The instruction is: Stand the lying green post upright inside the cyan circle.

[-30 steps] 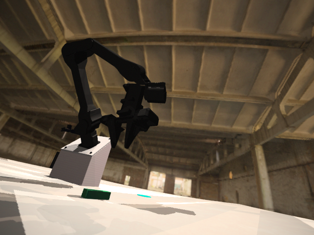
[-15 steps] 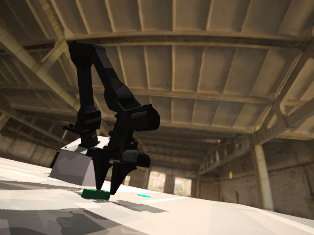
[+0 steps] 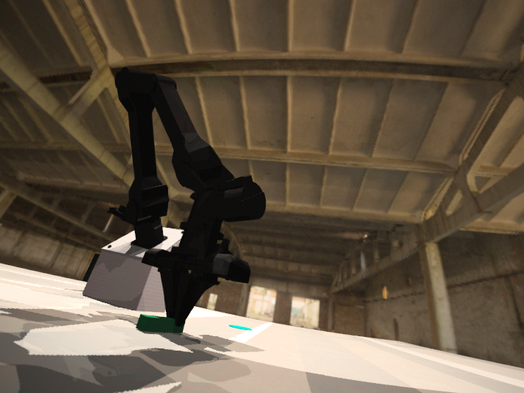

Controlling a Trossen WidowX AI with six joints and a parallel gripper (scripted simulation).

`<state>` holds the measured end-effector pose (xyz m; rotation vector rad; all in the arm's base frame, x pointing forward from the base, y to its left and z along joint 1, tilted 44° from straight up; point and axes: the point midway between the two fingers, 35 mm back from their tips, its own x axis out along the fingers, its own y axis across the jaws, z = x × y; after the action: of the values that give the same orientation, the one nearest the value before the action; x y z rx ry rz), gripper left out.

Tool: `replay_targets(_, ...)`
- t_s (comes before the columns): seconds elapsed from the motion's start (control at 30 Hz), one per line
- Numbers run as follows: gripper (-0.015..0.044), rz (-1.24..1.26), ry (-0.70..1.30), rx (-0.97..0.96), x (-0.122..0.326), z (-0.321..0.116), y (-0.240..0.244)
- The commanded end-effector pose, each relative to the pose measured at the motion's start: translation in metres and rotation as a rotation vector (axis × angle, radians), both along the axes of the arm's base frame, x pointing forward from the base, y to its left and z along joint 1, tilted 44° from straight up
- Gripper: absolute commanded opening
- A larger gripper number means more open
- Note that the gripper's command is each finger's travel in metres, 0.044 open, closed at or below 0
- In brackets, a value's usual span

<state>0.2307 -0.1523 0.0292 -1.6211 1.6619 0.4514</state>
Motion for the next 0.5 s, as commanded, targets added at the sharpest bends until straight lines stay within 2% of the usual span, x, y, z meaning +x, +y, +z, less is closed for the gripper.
replay_targets(0.0,0.0023,0.0,-0.004,0.005,0.002,0.005,0.006)
replay_targets(0.47,0.0023,-0.002,-0.003,0.018,0.004,0.032,0.038)
